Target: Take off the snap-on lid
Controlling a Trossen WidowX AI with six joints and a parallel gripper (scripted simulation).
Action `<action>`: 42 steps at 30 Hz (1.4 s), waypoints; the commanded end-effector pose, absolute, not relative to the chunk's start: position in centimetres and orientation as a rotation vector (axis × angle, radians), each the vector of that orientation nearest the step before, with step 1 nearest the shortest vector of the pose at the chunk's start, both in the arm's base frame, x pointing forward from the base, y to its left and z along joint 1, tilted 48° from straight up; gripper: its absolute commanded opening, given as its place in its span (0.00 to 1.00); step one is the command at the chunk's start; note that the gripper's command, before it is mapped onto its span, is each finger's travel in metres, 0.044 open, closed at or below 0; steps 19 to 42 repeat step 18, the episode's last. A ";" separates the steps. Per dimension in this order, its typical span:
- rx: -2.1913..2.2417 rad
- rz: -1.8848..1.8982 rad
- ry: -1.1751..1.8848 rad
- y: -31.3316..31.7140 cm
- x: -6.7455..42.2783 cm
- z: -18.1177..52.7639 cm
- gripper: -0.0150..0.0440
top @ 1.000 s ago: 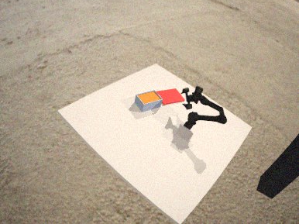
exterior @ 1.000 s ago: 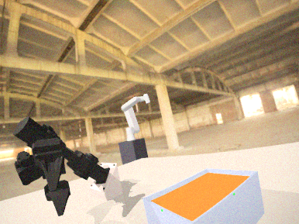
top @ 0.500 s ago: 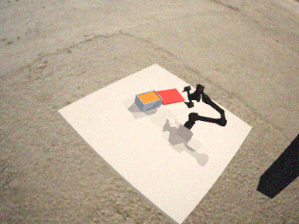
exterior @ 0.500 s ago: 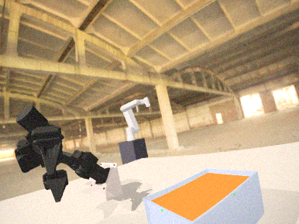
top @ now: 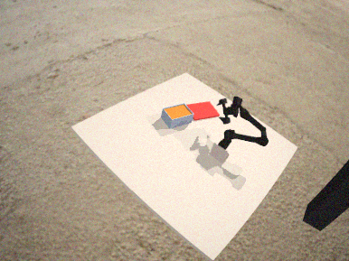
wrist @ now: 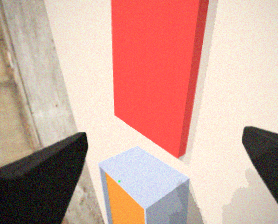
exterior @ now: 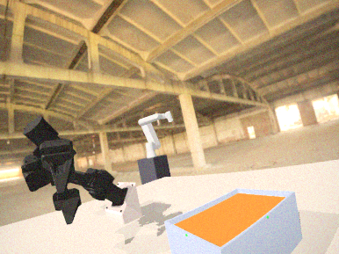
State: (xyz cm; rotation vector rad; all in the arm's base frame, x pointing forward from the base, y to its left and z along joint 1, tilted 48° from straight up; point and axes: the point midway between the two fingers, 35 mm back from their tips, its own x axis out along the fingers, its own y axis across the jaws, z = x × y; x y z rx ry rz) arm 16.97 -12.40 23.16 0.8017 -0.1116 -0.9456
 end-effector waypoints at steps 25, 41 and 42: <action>0.807 -0.942 -0.115 -12.4 17.0 23.2 0.96; 0.807 -0.942 -0.115 -12.4 17.0 23.2 0.96; 0.807 -0.942 -0.115 -12.4 17.0 23.2 0.96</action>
